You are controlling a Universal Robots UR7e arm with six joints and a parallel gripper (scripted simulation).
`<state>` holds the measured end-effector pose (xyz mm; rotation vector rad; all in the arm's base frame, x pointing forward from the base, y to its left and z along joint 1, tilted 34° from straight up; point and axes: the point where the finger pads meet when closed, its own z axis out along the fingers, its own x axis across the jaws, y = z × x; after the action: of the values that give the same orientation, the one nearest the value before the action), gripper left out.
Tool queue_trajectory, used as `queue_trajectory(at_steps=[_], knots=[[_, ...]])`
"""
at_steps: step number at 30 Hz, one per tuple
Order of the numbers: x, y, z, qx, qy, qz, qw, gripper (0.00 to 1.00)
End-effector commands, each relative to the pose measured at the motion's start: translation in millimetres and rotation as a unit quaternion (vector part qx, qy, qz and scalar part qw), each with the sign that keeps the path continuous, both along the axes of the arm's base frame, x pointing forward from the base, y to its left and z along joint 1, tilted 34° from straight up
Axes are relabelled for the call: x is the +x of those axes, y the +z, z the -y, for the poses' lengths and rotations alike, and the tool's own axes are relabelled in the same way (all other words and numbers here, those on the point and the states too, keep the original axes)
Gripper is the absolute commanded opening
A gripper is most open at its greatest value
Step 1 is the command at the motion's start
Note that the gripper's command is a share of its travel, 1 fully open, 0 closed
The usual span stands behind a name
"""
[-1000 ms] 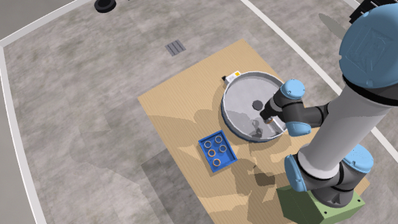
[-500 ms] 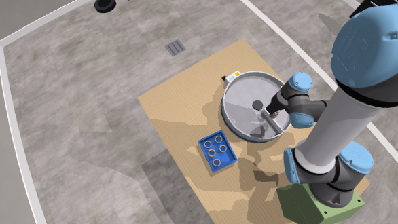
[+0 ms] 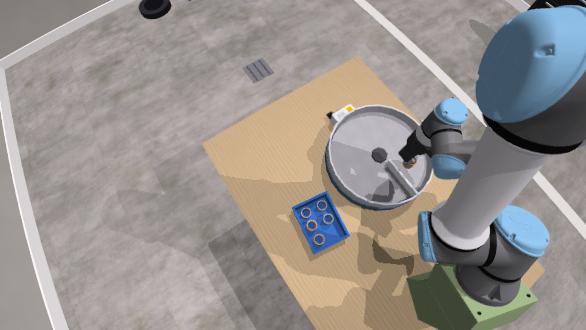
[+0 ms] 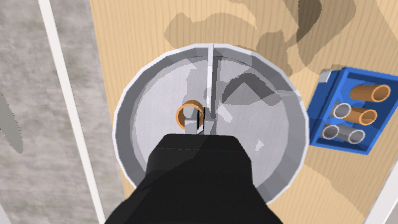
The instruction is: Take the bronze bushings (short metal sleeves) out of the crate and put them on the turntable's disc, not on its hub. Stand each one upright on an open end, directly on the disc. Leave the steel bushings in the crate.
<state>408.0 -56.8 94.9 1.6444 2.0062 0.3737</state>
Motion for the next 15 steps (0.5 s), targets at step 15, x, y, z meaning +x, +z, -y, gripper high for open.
queue_trajectory(at_steps=[15], knots=[[8.4, 9.0, 29.0, 0.001, 0.002, 0.0, 1.0, 0.0]])
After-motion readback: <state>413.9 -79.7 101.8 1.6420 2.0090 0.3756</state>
